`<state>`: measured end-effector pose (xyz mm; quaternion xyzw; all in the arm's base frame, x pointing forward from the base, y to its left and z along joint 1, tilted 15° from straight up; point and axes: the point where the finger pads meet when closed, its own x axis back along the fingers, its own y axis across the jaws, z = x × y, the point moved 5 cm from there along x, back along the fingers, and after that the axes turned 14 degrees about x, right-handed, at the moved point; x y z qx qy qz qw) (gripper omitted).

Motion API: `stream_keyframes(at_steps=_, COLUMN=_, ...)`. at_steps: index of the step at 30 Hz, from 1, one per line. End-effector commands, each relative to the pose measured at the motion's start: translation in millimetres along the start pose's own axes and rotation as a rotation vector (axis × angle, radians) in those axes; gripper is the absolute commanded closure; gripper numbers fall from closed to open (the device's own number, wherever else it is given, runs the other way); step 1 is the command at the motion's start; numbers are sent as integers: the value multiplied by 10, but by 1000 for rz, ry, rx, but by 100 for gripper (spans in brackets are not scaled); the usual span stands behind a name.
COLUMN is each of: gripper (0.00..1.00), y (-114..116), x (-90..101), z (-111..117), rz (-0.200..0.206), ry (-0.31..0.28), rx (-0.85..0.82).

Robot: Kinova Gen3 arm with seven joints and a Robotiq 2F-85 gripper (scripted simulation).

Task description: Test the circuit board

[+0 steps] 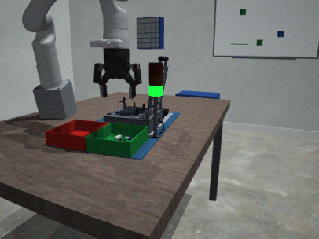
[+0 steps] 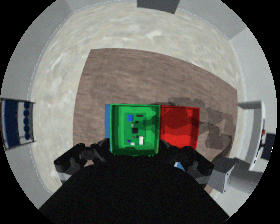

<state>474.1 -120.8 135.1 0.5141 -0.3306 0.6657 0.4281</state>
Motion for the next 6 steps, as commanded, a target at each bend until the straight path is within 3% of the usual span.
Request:
stream_keyframes(at_steps=1, gripper=0, y=-4, x=7, z=2, rz=2, ry=1, rx=0)
stream_keyframes(at_steps=6, gripper=0, y=-4, x=7, z=2, rz=2, ry=1, rx=0)
